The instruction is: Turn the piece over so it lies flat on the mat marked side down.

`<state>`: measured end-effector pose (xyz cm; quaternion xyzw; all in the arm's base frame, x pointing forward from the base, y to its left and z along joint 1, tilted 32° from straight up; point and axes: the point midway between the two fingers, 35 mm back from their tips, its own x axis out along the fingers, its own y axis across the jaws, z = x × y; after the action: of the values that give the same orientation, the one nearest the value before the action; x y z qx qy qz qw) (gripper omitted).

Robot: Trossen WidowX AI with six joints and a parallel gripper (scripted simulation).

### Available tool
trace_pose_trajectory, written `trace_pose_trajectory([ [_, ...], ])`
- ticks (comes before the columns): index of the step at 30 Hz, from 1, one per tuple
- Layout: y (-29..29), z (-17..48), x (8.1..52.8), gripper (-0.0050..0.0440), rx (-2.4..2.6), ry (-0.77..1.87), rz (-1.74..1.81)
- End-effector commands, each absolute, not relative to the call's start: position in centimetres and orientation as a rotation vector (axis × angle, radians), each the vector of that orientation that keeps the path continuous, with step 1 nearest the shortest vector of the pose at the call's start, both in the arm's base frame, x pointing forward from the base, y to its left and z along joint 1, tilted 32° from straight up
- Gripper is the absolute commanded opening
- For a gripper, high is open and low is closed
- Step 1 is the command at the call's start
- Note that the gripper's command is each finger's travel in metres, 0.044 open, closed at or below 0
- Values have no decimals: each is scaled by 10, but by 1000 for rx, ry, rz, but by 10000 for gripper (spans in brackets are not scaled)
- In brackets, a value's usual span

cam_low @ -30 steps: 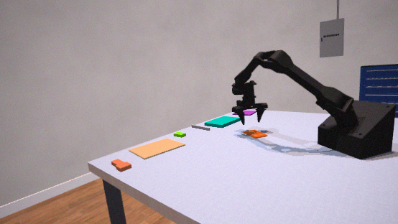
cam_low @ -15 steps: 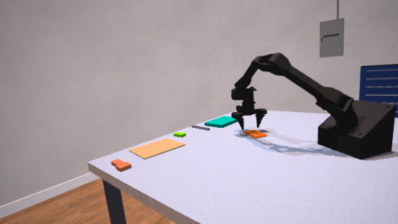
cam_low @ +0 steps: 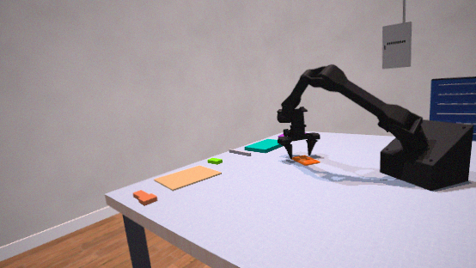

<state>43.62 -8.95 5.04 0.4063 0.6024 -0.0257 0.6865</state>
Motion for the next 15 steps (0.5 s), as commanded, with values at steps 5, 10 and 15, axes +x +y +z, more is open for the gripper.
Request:
trace_pose_trajectory([
  [5, -88, 44, 437, 440, 920, 1355, -66],
  [10, -88, 47, 437, 440, 915, 1353, -62],
  [15, -88, 45, 437, 440, 918, 1355, -65],
])
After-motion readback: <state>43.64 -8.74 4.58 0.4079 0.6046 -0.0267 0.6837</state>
